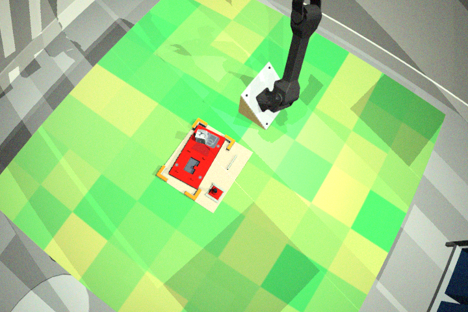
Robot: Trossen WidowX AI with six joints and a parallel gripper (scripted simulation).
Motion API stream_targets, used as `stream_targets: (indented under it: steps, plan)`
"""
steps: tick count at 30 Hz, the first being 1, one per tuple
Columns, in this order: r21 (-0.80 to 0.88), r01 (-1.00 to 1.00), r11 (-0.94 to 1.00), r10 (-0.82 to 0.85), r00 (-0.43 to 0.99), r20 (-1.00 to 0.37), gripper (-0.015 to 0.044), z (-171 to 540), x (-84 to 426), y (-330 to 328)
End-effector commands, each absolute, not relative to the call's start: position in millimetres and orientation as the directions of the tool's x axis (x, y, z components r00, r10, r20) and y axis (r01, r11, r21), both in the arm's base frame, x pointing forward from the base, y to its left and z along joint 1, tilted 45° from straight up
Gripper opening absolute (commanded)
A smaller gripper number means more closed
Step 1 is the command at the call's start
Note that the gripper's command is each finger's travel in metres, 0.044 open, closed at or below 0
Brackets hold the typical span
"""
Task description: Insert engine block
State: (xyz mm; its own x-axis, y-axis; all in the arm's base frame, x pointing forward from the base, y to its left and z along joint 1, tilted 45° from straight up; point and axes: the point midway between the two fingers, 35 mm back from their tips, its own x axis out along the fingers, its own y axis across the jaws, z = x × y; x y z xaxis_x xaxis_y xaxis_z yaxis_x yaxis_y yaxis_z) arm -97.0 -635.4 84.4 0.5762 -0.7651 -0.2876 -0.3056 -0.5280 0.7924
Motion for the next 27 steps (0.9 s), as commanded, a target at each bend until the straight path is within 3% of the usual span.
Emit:
stream_targets:
  steps: [1, 27]
  plan:
    - [0.811, -0.233, -0.537, -0.739, 0.594, -0.318, 0.044, 79, -75, -633]
    - [0.824, 0.387, -0.413, -0.421, 0.721, -0.55, 0.044, 29, 100, -573]
